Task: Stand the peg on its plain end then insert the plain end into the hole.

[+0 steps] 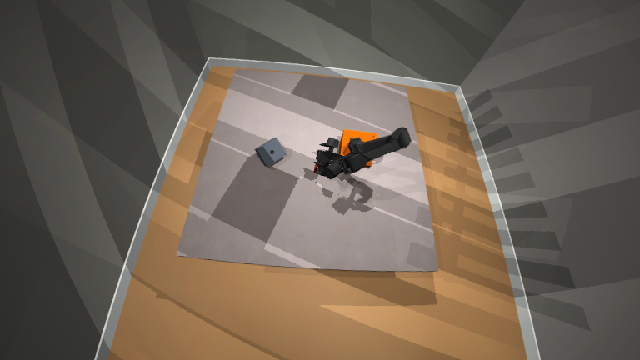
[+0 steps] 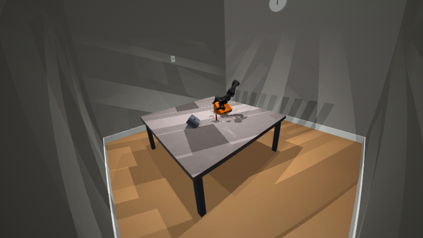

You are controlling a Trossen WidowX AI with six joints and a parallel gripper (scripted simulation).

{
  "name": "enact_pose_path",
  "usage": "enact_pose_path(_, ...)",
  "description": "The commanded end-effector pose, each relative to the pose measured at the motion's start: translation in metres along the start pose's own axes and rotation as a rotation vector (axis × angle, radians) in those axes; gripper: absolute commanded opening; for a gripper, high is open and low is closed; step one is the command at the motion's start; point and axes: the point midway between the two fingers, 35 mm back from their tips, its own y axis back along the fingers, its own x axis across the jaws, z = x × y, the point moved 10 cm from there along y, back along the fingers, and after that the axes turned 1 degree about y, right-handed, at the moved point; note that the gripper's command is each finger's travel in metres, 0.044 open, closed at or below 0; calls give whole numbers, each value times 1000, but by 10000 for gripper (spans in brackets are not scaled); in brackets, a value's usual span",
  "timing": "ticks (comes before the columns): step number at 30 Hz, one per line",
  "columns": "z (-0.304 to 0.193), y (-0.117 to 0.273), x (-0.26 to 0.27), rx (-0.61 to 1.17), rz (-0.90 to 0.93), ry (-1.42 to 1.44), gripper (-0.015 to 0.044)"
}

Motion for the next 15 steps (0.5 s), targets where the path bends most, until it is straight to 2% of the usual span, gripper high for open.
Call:
enact_pose_path(1, 6, -7, 1, 131, 2, 43, 440)
enact_pose_path(15, 28, -30, -3, 540, 136, 34, 440)
